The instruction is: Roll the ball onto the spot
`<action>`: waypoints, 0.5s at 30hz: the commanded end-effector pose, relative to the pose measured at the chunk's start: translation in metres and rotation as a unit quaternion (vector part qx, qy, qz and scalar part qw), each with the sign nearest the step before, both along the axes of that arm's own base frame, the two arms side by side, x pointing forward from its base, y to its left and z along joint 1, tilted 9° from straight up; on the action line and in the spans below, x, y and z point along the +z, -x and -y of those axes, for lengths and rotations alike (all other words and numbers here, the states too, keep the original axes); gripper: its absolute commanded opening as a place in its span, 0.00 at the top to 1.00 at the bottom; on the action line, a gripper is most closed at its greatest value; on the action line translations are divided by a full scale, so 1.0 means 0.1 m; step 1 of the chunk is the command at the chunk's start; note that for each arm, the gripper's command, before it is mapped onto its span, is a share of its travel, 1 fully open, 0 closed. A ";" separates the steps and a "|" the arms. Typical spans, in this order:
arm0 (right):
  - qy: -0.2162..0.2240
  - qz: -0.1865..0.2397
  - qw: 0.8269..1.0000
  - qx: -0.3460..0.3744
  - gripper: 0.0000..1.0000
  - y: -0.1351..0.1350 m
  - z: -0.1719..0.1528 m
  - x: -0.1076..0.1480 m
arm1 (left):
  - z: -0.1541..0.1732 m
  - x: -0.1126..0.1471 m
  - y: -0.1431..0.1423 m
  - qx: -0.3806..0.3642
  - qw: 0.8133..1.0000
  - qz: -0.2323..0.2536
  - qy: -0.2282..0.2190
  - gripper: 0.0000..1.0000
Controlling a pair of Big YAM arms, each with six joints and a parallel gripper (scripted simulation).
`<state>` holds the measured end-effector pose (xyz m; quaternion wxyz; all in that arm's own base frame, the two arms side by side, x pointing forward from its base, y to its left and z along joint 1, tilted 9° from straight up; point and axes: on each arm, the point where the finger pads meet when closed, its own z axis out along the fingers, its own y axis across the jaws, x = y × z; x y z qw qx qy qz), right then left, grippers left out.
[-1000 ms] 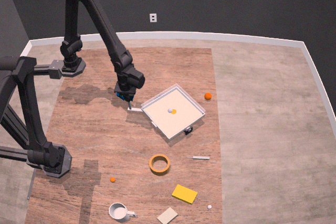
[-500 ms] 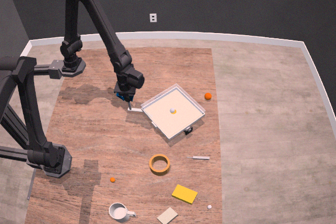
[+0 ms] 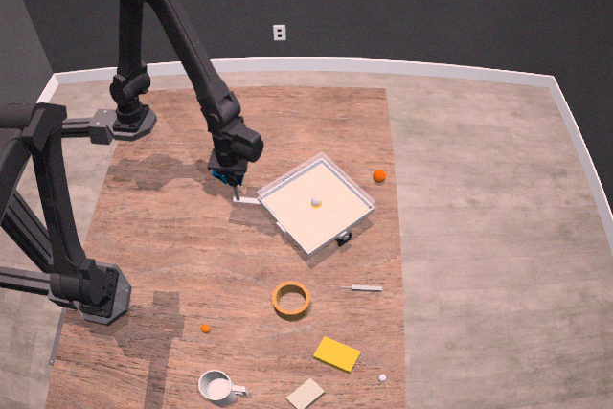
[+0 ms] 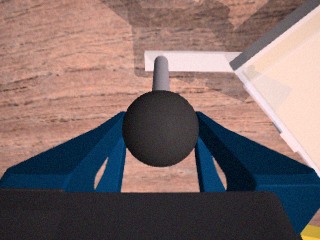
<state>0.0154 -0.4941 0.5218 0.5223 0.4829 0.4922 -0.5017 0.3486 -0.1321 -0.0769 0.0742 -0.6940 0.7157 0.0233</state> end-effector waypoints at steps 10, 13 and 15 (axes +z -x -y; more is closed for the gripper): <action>0.045 -0.004 0.999 -0.003 0.00 0.04 -0.06 0.48 | 0.12 0.18 -0.16 -0.013 1.000 0.019 0.007 1.00; 0.045 -0.004 0.999 -0.003 0.00 0.04 -0.06 0.48 | 0.13 0.19 -0.15 -0.014 1.000 0.019 0.007 1.00; 0.045 -0.004 0.999 -0.003 0.00 0.04 -0.06 0.48 | 0.13 0.18 -0.15 -0.014 1.000 0.018 0.007 1.00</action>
